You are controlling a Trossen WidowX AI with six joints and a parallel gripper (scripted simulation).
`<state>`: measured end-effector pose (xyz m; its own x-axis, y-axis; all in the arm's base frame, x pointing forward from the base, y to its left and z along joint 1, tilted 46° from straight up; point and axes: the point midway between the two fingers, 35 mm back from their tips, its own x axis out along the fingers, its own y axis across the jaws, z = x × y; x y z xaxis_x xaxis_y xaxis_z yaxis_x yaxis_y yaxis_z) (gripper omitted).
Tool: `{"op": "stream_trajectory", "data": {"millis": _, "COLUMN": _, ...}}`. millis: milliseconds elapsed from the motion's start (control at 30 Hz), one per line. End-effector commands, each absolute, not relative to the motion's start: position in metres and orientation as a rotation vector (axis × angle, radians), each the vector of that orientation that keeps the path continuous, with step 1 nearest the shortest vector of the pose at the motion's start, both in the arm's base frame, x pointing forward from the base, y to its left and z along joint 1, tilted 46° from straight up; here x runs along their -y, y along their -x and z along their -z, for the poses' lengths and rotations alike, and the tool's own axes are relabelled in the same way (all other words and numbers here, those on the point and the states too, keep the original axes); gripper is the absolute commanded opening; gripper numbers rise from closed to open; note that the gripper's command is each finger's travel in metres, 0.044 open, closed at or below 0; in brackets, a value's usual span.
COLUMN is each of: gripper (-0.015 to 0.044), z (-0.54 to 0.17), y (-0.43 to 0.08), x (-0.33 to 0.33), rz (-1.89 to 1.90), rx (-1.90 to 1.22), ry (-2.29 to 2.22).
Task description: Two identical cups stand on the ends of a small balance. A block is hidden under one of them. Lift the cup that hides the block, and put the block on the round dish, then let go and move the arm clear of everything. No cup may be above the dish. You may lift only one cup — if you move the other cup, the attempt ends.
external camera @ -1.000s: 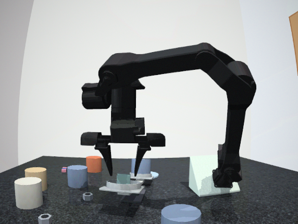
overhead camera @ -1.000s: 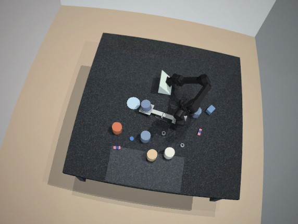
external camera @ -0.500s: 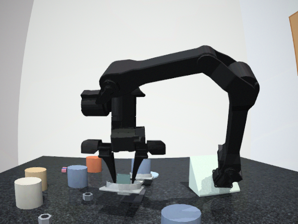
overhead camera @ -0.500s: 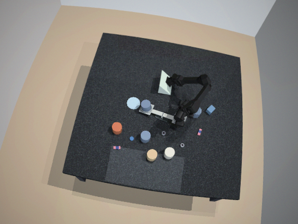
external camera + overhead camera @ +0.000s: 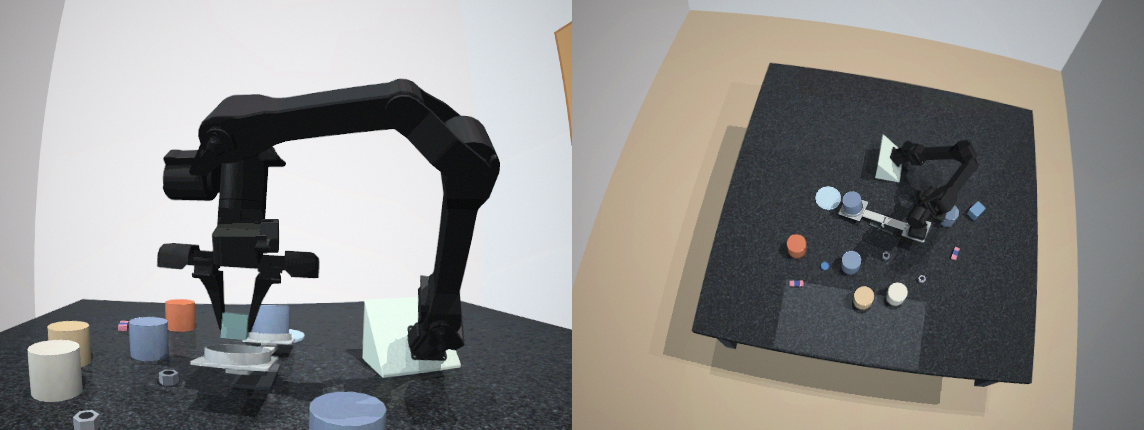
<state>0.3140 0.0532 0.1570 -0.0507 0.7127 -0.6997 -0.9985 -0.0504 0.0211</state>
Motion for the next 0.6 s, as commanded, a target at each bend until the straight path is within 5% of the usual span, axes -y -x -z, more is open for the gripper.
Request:
{"op": "stream_trajectory", "data": {"millis": 0, "gripper": 0.0000, "z": -0.180, "y": -0.316, "x": -0.032, "rz": -1.456, "rx": -0.623, "ry": 0.613}}
{"op": "stream_trajectory", "data": {"millis": 567, "gripper": 0.0000, "z": -0.180, "y": -0.323, "x": 0.013, "rz": -1.371, "rx": -0.663, "ry": 0.620}}
